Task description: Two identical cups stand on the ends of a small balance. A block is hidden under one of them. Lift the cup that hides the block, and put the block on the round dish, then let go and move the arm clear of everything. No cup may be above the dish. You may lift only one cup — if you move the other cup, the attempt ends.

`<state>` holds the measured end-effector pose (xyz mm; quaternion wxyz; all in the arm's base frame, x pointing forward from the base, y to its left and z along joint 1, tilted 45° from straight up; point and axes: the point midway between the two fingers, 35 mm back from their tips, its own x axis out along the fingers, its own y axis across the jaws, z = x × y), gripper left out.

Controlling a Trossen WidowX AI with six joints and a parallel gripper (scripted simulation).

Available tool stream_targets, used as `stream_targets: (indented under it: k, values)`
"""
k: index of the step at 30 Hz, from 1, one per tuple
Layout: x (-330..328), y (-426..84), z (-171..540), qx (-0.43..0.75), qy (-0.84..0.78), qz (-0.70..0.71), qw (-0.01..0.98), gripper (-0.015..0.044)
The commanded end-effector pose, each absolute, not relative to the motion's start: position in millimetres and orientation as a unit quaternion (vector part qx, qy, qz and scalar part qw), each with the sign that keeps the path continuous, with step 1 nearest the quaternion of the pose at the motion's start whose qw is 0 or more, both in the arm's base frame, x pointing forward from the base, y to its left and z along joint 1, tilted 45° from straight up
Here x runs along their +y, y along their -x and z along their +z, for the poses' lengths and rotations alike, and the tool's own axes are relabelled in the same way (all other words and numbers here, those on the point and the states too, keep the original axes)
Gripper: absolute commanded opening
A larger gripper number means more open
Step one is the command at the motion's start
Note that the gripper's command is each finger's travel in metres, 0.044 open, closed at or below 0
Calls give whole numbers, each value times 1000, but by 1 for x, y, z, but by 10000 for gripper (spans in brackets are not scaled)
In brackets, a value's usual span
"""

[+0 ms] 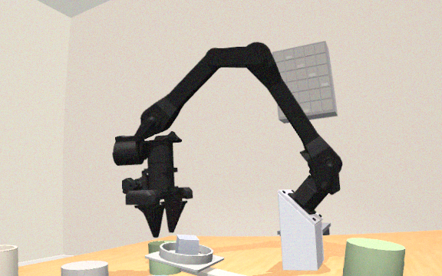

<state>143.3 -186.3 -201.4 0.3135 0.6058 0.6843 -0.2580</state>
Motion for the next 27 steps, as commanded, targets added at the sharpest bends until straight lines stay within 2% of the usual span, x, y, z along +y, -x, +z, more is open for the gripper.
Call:
stream_targets:
  k: [1,17,27]
  values:
    - [-185,-158,-189,699,-582,-244,338,260]
    - [-129,-267,-93,719,-511,-91,462,260]
    - [-93,-300,-52,716,-494,-11,493,260]
